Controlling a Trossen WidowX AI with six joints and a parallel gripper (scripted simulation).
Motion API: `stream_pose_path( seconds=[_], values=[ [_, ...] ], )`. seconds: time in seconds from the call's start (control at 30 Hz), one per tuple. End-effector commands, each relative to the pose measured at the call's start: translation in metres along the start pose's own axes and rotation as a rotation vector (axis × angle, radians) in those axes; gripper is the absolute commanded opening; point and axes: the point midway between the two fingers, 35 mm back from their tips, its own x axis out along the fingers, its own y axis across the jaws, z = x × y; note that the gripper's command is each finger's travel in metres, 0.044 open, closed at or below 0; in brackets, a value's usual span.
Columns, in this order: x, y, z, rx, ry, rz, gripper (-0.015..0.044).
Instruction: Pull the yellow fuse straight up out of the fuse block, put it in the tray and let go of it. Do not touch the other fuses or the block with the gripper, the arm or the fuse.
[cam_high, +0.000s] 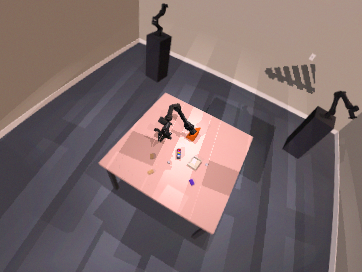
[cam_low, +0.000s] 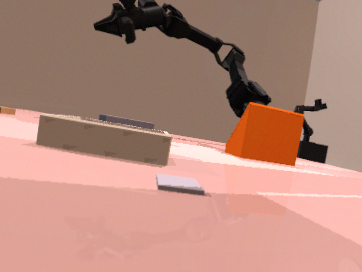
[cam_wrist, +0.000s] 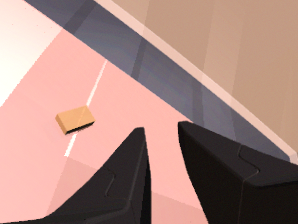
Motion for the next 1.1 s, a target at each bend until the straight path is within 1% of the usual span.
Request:
stream_pose_path(
  seconds=[0.0,0.13,0.23,0.4,0.57,0.63,1.07],
  values=[
    [0.017,0.055,0.005,-0.136,0.049,0.181,0.0068],
    [0.026,0.114,0.004,-0.297,0.099,0.382,0.0068],
    [0.025,0.163,-0.002,-0.456,0.141,0.561,0.0068],
    [0.009,0.232,-0.021,-0.75,0.206,0.855,0.0068],
    [-0.011,0.278,-0.041,-1.054,0.256,1.123,0.0068],
    [-0.014,0.283,-0.043,-1.096,0.262,1.157,0.0068],
    [-0.011,0.286,-0.047,-1.096,0.262,1.157,0.0068]
  ],
)
